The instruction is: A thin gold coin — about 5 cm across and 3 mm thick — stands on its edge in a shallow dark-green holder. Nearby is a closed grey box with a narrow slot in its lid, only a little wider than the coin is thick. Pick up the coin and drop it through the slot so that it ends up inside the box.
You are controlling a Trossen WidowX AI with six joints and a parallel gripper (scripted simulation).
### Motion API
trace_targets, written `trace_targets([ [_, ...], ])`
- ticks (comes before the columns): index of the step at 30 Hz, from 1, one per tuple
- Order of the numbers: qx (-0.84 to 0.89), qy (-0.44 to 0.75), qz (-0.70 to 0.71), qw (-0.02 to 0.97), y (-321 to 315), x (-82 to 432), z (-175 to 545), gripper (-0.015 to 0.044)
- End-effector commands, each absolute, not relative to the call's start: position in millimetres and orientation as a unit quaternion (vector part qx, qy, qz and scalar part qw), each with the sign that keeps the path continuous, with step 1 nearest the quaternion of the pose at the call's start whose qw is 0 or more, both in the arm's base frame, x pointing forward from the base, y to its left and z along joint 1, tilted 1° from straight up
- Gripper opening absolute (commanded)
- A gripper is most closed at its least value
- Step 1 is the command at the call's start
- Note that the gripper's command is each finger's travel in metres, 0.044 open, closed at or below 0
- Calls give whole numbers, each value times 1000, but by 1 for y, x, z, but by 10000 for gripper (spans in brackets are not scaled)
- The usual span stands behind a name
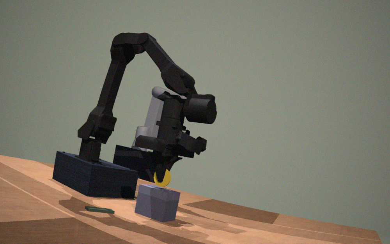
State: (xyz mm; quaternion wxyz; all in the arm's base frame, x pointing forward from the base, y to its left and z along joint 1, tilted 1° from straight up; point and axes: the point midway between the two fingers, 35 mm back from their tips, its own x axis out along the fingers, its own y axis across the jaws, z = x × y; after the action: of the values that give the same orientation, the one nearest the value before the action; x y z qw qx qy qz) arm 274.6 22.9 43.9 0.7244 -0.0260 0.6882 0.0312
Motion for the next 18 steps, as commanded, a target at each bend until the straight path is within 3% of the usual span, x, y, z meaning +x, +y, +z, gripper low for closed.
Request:
trace_targets([
  [1, -27, 690, 32, 723, 23, 275, 41, 0],
  [6, -27, 690, 32, 723, 23, 275, 39, 0],
  [12, -26, 688, 31, 724, 23, 275, 42, 157],
  [18, -26, 688, 31, 724, 23, 275, 42, 161],
])
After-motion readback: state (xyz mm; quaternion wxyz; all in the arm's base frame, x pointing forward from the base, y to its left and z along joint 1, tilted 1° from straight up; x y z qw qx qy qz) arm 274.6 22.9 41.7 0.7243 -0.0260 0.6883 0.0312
